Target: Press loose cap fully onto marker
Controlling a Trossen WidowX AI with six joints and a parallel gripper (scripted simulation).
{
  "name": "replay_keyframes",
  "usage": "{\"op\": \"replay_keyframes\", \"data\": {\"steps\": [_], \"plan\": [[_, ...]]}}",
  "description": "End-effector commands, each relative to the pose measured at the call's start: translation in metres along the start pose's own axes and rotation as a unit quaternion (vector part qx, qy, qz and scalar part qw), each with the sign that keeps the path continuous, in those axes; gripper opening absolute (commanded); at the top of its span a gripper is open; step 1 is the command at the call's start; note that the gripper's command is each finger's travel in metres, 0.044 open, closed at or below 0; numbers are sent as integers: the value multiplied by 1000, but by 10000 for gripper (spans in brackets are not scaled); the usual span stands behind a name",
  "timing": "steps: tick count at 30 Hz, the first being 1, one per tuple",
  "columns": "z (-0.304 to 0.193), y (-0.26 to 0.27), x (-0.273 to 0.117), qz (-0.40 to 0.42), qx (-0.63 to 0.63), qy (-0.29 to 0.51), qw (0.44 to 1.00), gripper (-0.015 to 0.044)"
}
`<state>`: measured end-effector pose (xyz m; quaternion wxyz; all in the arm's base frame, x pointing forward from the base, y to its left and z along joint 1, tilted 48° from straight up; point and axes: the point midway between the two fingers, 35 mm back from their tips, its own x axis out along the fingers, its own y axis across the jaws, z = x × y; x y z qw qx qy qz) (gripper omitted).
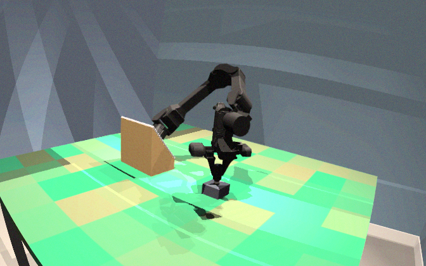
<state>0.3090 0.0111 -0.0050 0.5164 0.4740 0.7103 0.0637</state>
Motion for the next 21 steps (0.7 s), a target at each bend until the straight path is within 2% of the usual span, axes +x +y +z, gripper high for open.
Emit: {"op": "replay_keyframes", "data": {"steps": [1, 17, 18, 21], "plan": [[0, 0, 1, 2, 2, 1, 1000, 0], [0, 0, 0, 0, 0, 0, 1000, 420], [0, 0, 0, 0, 0, 0, 1000, 440], [1, 0, -9, -1, 1, -1, 1000, 440]]}}
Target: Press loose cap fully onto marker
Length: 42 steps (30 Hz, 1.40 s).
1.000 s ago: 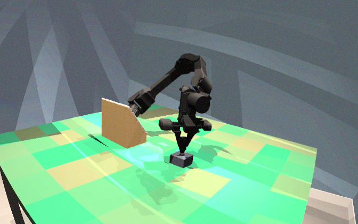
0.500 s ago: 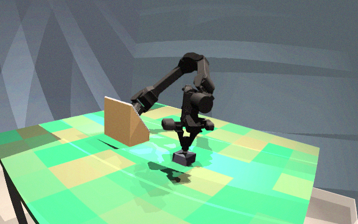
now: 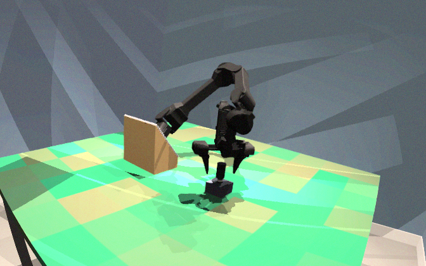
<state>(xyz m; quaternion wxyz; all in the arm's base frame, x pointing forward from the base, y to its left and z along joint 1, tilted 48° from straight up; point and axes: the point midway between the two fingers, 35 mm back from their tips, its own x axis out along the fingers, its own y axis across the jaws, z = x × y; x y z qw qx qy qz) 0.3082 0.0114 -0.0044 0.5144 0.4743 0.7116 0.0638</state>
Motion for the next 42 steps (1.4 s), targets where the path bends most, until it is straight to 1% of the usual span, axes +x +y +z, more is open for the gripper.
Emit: {"op": "replay_keyframes", "data": {"steps": [1, 3, 5, 9, 11, 13, 16, 18, 26, 36, 42], "plan": [[3, 0, -21, -1, 0, -3, 1000, 440], [3, 0, -53, -2, 0, -3, 1000, 440], [1, -1, -72, -1, 0, -2, 1000, 440], [1, -1, -75, -1, 0, -2, 1000, 440], [1, -1, -74, -1, -33, -2, 999, 387], [1, -1, -71, -1, -124, -2, 992, 335], [1, -1, -68, 0, -272, -2, 962, 256], [1, -1, -66, 0, -334, -2, 942, 204], [1, -1, -66, 0, -342, -2, 940, 0], [1, -1, -65, 0, -342, -2, 940, 0], [1, -1, -58, 0, -342, -2, 940, 0]]}}
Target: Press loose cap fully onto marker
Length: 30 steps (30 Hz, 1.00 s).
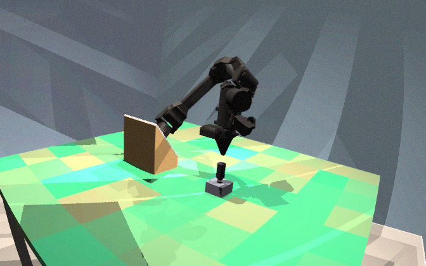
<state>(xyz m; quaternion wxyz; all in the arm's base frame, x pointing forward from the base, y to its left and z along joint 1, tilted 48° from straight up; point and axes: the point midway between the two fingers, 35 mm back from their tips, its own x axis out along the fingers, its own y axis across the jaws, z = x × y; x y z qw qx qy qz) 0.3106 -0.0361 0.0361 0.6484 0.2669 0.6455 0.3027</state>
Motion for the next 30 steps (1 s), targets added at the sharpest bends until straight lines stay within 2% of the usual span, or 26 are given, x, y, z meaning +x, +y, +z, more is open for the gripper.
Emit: {"op": "replay_keyframes", "data": {"steps": [1, 22, 30], "plan": [[-1, 0, 6, 2, 2, 0, 1000, 0], [0, 1, 38, 3, 2, 0, 1000, 0], [2, -1, 23, -1, 0, -1, 1000, 0]]}}
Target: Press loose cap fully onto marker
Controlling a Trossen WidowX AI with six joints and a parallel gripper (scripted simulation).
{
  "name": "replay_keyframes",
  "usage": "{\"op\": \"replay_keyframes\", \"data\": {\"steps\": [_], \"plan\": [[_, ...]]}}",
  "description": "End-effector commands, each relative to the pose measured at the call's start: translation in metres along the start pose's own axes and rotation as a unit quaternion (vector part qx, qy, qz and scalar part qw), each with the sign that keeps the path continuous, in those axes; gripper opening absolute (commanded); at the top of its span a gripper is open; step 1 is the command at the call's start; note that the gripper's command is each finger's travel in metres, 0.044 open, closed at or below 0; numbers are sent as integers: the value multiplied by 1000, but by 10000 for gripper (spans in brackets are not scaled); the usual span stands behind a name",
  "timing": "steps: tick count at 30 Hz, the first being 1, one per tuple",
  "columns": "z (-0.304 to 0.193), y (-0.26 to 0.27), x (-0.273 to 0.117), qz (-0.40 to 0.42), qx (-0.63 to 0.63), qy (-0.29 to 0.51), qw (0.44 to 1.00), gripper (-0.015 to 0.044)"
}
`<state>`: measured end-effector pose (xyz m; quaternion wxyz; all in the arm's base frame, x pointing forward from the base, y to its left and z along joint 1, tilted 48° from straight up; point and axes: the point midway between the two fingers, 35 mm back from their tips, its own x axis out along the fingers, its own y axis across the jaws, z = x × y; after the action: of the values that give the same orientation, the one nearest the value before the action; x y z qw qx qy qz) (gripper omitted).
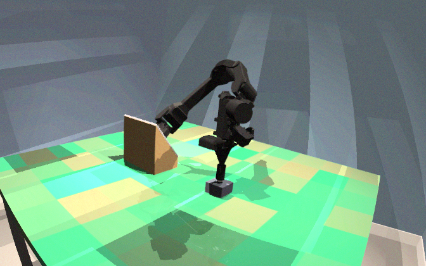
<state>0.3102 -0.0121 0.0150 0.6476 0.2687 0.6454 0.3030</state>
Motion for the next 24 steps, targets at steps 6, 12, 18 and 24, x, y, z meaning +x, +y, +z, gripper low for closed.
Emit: {"op": "replay_keyframes", "data": {"steps": [6, 12, 18, 24], "plan": [[0, -1, -86, -3, 1, 0, 1000, 0], [0, -1, -89, -2, 1, 0, 1000, 53], [0, -1, -89, -2, 1, 0, 1000, 210], [0, -1, -89, -2, 1, 0, 1000, 368]]}}
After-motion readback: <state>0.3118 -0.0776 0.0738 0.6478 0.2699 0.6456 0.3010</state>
